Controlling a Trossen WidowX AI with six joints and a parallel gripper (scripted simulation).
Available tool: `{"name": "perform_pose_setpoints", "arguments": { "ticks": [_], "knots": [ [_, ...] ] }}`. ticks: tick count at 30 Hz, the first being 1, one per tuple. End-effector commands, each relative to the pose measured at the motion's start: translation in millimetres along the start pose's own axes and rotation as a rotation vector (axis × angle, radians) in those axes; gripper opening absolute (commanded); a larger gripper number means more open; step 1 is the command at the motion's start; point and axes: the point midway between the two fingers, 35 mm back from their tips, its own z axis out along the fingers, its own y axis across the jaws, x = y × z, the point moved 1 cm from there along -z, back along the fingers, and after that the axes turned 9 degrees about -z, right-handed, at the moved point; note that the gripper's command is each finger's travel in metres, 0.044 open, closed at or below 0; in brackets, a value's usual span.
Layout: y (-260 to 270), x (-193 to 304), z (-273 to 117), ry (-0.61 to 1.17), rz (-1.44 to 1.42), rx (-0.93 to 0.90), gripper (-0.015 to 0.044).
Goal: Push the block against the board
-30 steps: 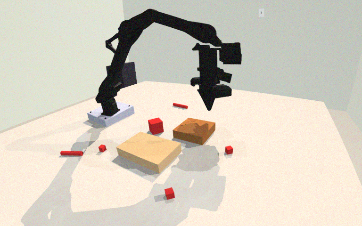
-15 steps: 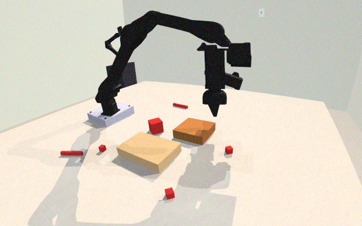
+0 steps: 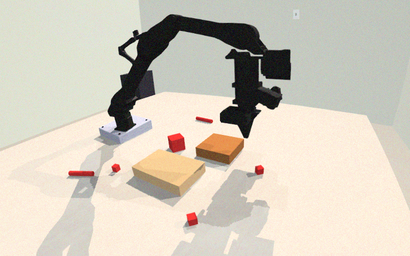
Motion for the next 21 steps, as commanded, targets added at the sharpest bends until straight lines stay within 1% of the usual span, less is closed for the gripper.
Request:
{"name": "perform_pose_setpoints", "arguments": {
  "ticks": [1,3,5,21],
  "knots": [
    [-1.3,-2.6,17.9,-0.004,0.021,0.0,0.0],
    [-1.2,-3.0,43.8,-0.003,0.018,0.001,0.0],
    [-1.3,-2.8,52.9,-0.003,0.014,0.003,0.0],
    [0.2,4.0,52.5,-0.003,0.014,0.003,0.0]
  ]
}}
